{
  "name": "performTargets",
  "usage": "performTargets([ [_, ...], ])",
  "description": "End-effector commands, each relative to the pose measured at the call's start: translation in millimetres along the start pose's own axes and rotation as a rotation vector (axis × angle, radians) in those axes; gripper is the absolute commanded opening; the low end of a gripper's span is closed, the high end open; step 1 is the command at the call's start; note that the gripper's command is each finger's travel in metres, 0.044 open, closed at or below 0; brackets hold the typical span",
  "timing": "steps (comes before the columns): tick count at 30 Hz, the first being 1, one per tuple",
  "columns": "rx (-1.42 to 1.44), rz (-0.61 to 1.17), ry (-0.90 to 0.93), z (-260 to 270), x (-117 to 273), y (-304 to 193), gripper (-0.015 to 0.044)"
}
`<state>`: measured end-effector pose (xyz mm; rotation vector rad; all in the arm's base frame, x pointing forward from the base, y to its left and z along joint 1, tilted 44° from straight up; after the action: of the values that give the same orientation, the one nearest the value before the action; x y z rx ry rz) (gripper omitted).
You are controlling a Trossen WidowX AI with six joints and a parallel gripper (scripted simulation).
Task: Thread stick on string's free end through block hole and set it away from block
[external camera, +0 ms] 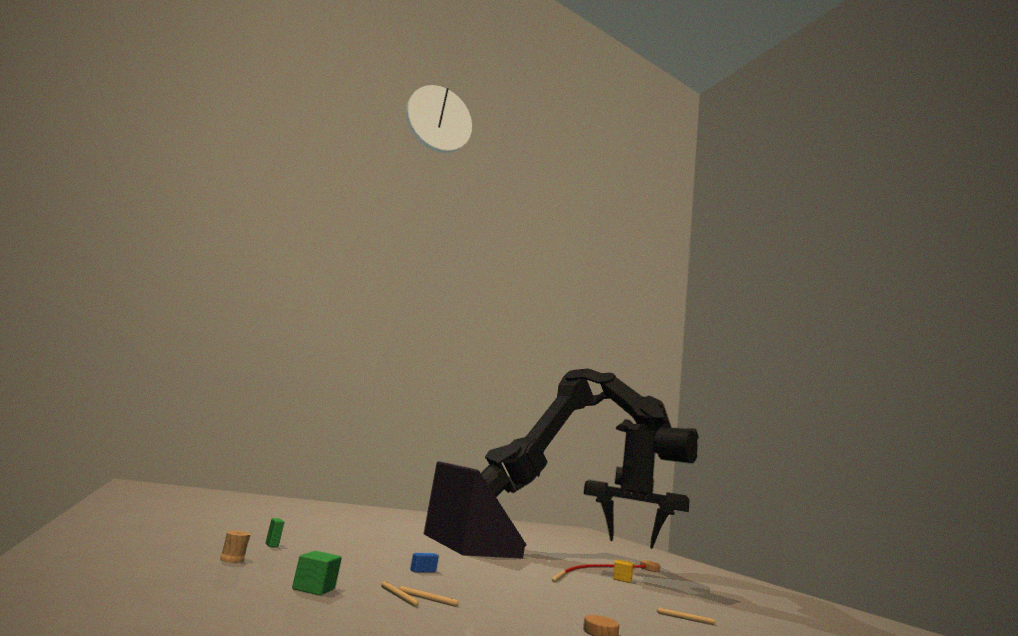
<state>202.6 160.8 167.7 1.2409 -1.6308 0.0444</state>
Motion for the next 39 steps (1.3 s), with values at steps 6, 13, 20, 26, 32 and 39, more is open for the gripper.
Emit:
performTargets([
  [6,0.0,0.0,0.0,0.0,0.0,0.0,0.0238],
  [13,0.0,0.0,0.0,0.0,0.0,0.0,0.0211],
  [20,0.0,0.0,0.0,0.0,0.0,0.0,0.0028],
  [26,0.0,0.0,0.0,0.0,0.0,0.0,0.0],
  [32,0.0,0.0,0.0,0.0,0.0,0.0,0.0],
  [39,0.0,0.0,0.0,0.0,0.0,0.0,0.0],
])
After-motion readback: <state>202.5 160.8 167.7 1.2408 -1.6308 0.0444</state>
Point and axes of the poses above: the point midway between the two fingers, 35 mm back from their tips, its own x axis back along the fingers, its own z axis across the jaws, y = z × x, the point moved 3 cm from there along x, back along the fingers, and after that the axes turned 3 degrees about -x, right-handed, at the moved point
